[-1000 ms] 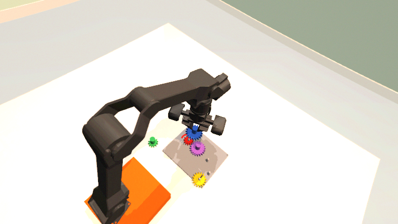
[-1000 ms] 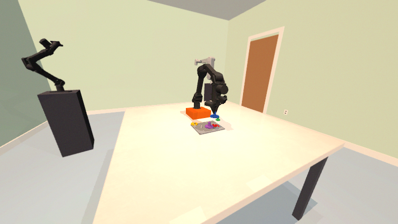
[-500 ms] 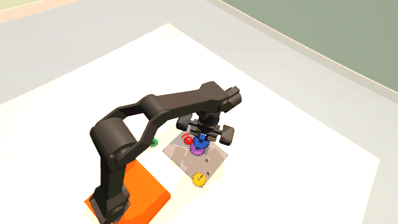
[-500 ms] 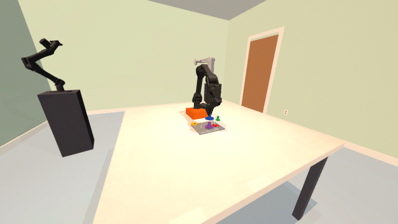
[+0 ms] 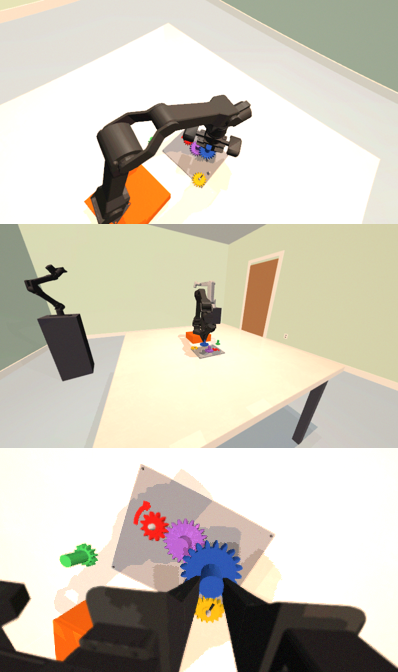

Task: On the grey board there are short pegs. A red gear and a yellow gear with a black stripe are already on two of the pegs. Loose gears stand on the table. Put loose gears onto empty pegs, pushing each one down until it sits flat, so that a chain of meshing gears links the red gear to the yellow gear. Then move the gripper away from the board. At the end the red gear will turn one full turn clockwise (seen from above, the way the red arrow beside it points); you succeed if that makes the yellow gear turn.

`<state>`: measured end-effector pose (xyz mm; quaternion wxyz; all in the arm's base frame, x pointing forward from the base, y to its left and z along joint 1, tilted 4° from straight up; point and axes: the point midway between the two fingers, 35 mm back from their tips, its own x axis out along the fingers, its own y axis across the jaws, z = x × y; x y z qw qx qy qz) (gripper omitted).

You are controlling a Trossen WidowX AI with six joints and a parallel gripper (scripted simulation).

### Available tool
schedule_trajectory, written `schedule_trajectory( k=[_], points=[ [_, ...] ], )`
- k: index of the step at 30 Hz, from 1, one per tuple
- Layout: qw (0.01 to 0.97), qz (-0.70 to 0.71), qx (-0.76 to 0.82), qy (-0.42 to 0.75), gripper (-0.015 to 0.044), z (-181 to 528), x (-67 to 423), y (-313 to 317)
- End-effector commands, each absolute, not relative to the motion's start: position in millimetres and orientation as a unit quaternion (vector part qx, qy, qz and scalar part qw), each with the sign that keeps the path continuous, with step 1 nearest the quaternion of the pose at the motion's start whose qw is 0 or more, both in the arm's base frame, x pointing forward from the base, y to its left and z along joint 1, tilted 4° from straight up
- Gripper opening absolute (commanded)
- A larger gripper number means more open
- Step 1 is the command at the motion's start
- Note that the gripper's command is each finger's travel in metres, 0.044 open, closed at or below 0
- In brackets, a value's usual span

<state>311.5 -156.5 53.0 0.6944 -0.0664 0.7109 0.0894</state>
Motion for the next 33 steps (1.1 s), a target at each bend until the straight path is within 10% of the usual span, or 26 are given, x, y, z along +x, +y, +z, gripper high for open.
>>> schedule_trajectory(
  k=[1, 33],
  points=[
    [0.692, 0.089, -0.069, 0.713, 0.0, 47.9, 304.7, -166.8],
    [0.635, 0.308, -0.282, 0.65, 0.0, 48.5, 301.4, -172.8]
  ],
)
